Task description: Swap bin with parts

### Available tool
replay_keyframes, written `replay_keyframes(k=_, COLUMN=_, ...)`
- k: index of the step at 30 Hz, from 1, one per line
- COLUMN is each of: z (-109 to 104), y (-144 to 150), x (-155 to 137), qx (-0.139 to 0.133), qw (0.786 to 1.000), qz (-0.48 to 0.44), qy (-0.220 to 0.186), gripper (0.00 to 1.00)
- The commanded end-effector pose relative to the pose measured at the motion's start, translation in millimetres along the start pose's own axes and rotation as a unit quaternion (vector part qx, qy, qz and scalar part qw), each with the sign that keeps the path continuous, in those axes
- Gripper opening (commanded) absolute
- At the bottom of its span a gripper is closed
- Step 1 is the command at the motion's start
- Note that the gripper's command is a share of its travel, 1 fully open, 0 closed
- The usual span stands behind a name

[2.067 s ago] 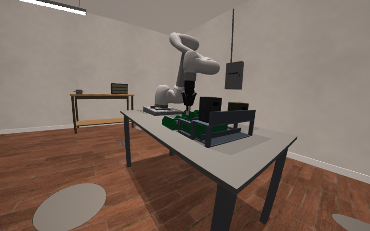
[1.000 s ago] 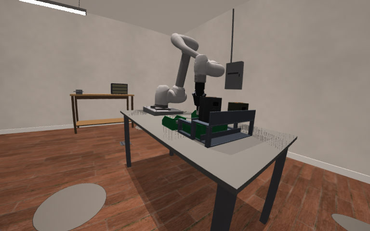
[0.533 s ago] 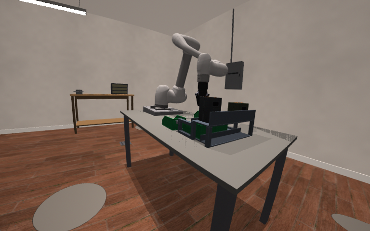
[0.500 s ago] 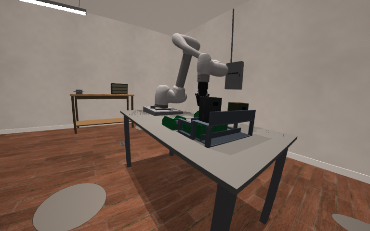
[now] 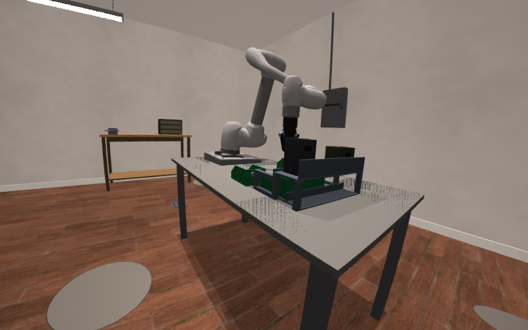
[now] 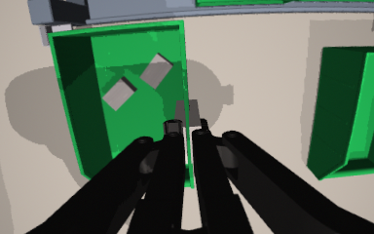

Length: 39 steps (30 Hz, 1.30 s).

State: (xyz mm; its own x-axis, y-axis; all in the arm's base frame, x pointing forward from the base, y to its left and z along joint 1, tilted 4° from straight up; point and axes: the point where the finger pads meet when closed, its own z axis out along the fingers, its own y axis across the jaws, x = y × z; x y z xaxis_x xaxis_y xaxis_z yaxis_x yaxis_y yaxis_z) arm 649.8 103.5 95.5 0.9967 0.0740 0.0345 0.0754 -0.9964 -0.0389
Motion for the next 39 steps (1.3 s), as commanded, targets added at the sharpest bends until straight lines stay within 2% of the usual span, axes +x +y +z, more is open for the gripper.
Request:
replay_keyframes(k=1, z=-2.4, y=0.0, x=2.3, qx=0.000, qw=1.000, qz=0.000, qy=-0.024, gripper=0.10)
replay_keyframes(k=5, z=-6.2, y=0.0, x=6.2, qx=0.001, qw=0.998, qz=0.000, qy=-0.065, gripper=0.10)
replay_keyframes(k=7, z=-6.2, y=0.0, x=6.2, qx=0.001, qw=0.998, qz=0.000, qy=-0.065, gripper=0.10)
replay_keyframes(k=14, z=-10.8, y=0.1, x=10.9, qx=0.001, qw=0.993, qz=0.000, qy=-0.115, gripper=0.10)
replay_keyframes(k=39, z=-11.1, y=0.1, x=11.6, qx=0.001, qw=0.993, qz=0.000, qy=-0.118, gripper=0.10)
